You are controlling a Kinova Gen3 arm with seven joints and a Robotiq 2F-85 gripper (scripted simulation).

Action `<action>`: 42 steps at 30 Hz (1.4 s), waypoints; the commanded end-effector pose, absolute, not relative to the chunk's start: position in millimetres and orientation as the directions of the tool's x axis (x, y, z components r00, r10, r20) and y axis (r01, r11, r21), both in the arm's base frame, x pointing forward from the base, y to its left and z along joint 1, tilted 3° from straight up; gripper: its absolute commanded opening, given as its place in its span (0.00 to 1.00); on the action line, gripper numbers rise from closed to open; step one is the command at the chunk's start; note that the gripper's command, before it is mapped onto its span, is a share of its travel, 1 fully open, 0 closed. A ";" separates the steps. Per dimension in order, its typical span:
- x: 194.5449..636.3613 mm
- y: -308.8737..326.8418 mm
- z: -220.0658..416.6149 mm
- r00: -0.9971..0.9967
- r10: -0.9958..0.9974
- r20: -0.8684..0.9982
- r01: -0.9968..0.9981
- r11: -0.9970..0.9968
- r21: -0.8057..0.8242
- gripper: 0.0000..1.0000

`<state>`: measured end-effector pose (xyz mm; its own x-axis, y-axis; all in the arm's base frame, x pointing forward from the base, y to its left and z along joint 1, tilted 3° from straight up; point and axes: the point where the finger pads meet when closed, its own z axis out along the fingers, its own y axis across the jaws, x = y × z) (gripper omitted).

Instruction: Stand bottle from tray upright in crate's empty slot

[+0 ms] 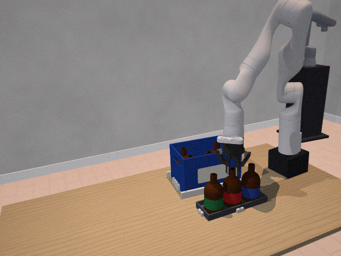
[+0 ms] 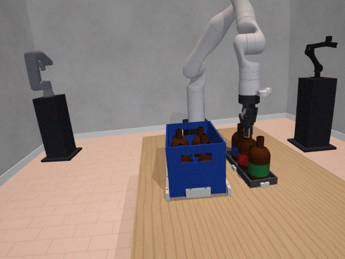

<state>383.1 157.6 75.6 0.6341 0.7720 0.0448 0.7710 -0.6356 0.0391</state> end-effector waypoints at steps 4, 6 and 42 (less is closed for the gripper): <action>383.4 157.9 77.5 0.634 0.772 0.046 0.771 -0.635 0.040 0.00; 383.3 157.8 78.4 0.634 0.772 0.046 0.771 -0.635 0.040 0.00; 381.0 157.4 111.0 0.634 0.772 0.046 0.771 -0.635 0.040 0.00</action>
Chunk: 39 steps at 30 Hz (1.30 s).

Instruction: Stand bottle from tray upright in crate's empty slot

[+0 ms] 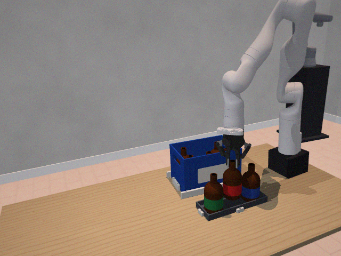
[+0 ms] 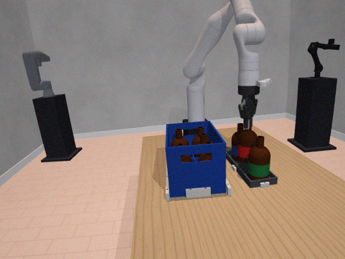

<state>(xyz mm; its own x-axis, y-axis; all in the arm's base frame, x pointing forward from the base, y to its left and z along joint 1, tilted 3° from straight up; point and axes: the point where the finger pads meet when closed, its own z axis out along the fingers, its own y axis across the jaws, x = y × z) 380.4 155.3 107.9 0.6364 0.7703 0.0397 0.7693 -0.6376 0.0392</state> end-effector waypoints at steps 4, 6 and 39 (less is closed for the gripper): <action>380.9 157.4 112.9 0.634 0.772 0.046 0.771 -0.635 0.040 0.00; 380.9 157.3 113.4 0.634 0.772 0.046 0.771 -0.635 0.040 0.00; 380.7 157.3 115.6 0.634 0.772 0.046 0.771 -0.635 0.040 0.00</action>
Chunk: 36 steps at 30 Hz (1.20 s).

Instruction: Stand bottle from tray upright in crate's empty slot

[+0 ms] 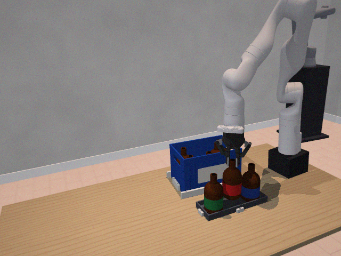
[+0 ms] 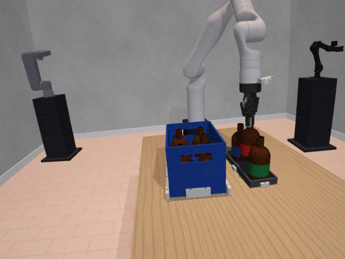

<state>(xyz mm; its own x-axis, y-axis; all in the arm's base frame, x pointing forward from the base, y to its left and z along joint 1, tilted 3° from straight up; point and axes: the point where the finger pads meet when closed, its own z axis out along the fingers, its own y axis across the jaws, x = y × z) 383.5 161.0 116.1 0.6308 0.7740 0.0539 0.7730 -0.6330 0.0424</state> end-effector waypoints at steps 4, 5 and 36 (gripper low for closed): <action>380.7 157.3 115.6 0.634 0.772 0.046 0.771 -0.635 0.040 0.00; 380.7 157.3 115.6 0.634 0.772 0.046 0.771 -0.635 0.040 0.00; 380.3 157.2 122.9 0.634 0.772 0.046 0.771 -0.635 0.040 0.00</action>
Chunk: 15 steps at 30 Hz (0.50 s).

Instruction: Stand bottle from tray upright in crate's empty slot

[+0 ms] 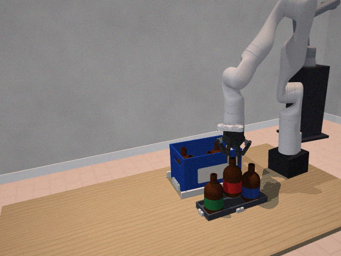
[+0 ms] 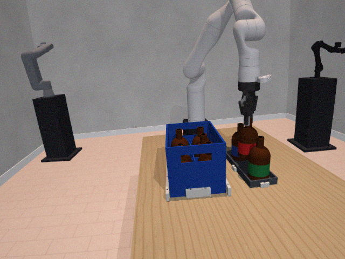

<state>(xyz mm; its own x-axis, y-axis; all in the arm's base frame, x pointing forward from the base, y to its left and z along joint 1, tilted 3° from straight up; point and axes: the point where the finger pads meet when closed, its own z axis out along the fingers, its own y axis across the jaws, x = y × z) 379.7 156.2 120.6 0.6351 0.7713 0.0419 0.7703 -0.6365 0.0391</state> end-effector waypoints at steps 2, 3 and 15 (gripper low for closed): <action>380.2 157.2 124.8 0.634 0.772 0.046 0.771 -0.635 0.040 0.00; 380.1 157.2 125.8 0.634 0.772 0.046 0.771 -0.635 0.040 0.00; 379.4 157.1 137.7 0.634 0.772 0.046 0.771 -0.635 0.040 0.00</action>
